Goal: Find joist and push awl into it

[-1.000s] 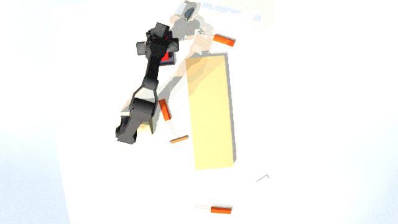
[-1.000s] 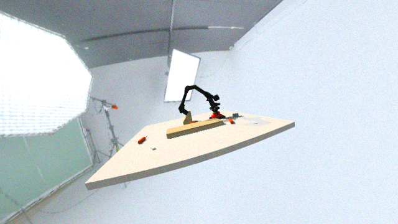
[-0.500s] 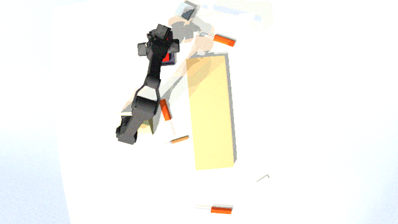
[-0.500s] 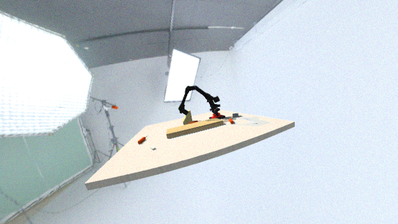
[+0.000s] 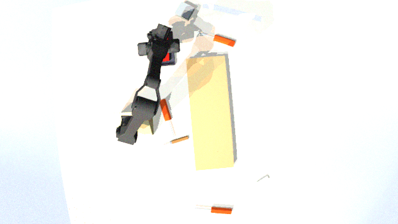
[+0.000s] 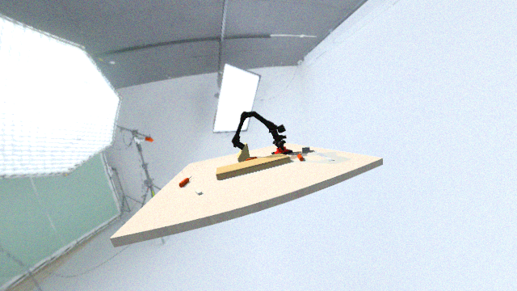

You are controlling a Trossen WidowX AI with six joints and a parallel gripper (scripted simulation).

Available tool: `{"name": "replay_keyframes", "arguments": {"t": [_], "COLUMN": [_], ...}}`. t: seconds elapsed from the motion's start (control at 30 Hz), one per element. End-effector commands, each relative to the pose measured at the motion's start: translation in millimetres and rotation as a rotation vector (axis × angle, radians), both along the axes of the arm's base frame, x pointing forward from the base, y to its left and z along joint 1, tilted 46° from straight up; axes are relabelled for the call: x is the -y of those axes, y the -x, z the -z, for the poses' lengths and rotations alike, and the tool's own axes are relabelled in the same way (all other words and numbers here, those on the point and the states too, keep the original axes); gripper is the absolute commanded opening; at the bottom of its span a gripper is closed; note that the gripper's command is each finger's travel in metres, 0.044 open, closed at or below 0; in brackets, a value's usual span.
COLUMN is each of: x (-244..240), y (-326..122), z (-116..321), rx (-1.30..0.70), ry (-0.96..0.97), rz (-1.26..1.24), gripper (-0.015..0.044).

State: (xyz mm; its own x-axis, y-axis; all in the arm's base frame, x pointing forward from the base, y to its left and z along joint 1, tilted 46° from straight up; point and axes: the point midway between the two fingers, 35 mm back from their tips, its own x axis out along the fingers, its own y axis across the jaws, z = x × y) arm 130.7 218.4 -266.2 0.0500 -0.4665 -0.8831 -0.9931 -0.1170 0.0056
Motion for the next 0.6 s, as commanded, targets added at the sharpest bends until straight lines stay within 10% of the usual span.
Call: {"name": "replay_keyframes", "arguments": {"t": [0.0,0.27,0.57], "x": [-6,-67,-19], "y": [0,9,-70], "z": [-5,-69,-123], "rx": [0.000,-0.003,0.165], "ry": [0.000,-0.002,-0.017], "rz": [0.000,0.000,0.226], "gripper": [0.0368,0.0440,0.0440]}}
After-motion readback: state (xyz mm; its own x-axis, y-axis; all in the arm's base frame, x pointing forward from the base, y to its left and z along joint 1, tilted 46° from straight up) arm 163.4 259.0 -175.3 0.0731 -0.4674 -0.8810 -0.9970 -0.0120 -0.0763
